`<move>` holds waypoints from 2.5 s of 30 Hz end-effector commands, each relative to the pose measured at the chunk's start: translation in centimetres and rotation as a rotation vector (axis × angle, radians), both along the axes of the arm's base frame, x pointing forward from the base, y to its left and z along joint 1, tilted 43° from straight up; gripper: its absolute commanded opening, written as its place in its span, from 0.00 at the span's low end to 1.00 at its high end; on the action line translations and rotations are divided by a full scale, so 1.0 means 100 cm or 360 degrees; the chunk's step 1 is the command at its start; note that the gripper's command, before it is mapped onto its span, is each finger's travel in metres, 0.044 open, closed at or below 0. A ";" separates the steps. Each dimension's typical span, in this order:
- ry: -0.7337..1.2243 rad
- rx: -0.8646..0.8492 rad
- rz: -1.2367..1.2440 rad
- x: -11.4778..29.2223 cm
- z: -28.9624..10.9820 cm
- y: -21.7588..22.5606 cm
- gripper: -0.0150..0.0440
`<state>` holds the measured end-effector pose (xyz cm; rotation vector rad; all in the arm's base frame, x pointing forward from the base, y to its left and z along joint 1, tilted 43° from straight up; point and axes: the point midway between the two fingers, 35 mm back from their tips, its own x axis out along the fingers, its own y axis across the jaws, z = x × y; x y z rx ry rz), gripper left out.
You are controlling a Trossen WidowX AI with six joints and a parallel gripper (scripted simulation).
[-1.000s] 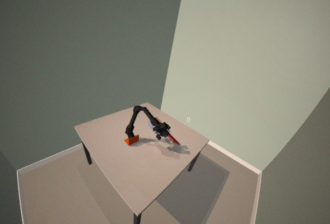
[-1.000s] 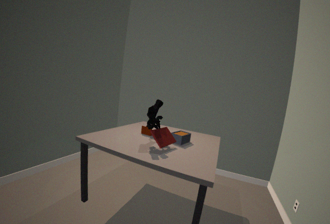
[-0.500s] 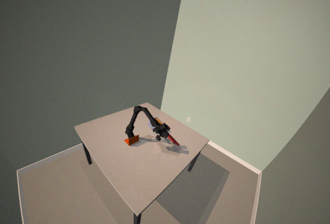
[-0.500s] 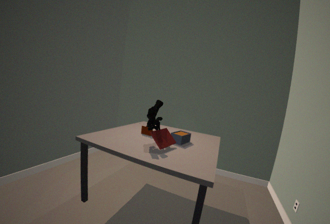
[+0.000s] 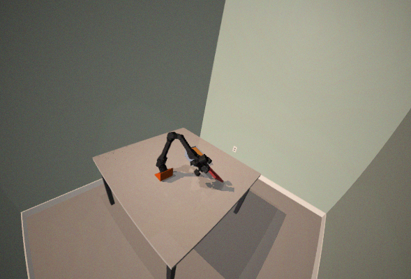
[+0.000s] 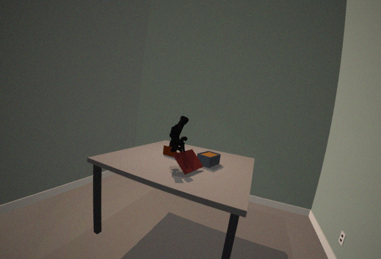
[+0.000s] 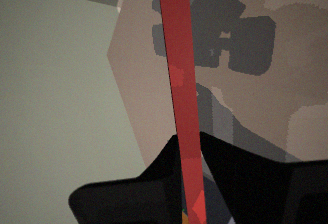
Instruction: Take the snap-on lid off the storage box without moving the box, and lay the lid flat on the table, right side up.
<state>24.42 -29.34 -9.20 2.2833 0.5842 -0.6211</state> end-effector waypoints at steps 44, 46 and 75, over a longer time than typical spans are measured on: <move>-0.0013 0.0005 -0.0004 0.004 -0.027 0.024 0.25; -0.0013 0.0005 -0.0004 0.004 -0.028 0.025 0.25; -0.0014 0.0006 -0.0004 0.006 -0.046 0.041 0.25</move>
